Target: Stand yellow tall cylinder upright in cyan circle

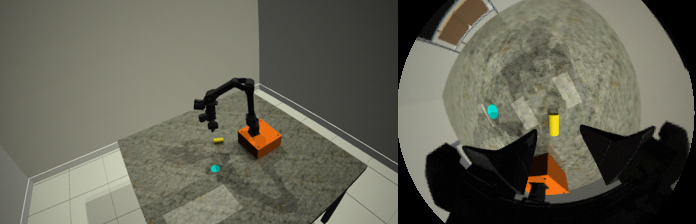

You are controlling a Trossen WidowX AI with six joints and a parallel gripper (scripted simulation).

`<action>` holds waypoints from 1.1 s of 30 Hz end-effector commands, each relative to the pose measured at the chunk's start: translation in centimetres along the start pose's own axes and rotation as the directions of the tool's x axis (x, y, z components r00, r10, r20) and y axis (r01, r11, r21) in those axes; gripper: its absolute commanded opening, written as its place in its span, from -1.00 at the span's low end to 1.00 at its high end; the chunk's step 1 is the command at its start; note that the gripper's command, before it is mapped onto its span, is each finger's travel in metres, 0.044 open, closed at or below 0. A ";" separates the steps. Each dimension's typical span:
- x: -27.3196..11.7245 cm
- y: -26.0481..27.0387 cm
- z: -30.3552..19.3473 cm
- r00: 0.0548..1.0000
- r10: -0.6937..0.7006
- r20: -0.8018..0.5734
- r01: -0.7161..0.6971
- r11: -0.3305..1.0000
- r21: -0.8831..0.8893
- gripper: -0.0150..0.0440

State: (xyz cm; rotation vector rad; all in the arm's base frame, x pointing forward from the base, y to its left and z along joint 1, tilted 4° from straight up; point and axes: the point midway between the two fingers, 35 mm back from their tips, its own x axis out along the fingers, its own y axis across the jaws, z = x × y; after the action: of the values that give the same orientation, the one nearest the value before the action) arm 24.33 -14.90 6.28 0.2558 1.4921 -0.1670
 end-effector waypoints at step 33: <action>10.6 0.0 -2.0 0.999 0.000 -0.054 0.003 0.998 0.055 -0.14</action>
State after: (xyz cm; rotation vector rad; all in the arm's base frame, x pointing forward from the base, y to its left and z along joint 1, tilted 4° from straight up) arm 23.00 -13.65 -4.90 0.3073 1.5472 -0.1979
